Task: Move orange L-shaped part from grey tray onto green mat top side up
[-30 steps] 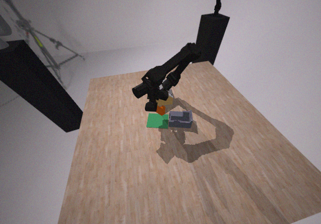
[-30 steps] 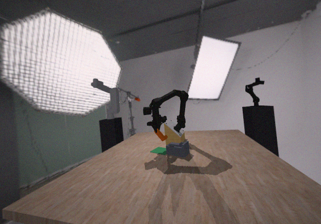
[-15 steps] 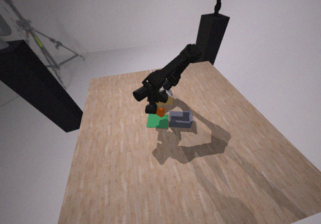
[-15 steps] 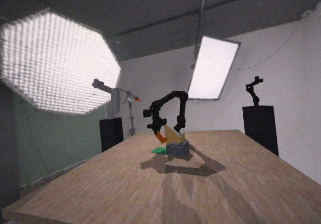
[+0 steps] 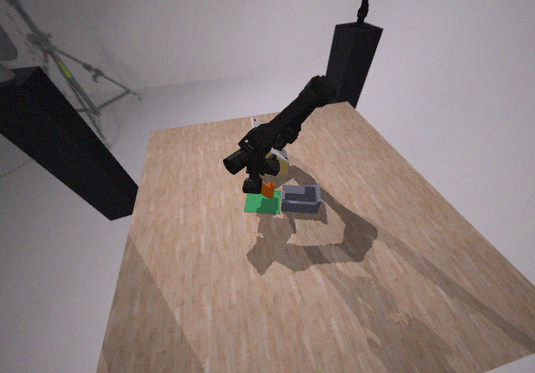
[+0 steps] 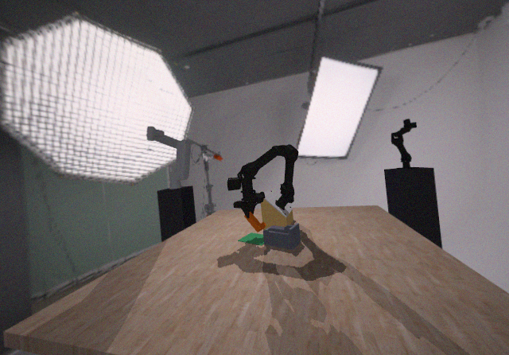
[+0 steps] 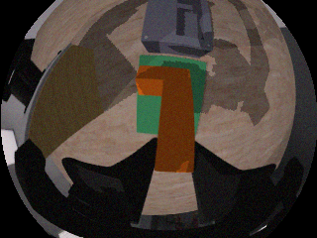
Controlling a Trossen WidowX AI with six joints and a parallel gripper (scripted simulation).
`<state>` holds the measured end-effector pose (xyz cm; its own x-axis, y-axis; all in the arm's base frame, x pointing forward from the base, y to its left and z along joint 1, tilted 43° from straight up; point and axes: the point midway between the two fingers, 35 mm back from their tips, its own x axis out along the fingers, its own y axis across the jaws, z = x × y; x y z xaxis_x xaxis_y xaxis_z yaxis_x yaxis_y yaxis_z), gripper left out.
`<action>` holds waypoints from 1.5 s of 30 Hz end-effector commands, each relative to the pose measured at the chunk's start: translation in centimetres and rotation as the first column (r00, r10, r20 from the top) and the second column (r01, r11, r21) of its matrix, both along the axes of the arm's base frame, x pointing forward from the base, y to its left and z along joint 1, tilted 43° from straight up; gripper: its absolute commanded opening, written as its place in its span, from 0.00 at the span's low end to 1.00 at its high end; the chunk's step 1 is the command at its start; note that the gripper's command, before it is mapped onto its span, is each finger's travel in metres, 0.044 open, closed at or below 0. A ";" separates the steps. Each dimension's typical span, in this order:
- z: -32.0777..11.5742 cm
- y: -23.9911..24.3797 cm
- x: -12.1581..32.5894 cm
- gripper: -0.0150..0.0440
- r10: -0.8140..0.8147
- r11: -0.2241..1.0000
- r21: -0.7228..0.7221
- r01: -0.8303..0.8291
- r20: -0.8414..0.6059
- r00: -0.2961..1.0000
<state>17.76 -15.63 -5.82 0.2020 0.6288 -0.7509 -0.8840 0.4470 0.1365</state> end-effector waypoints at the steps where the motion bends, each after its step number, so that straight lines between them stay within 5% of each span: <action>1: -0.5 0.6 0.1 0.25 -0.002 1.000 0.008 0.002 -0.002 1.000; 35: -2.7 2.5 0.7 0.25 0.002 1.000 0.007 -0.002 -0.002 1.000; 45: -2.6 2.3 0.6 0.70 0.002 1.000 0.007 -0.002 -0.002 1.000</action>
<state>18.42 -13.10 -8.55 0.1988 0.6343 -0.7471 -0.8846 0.4443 0.1419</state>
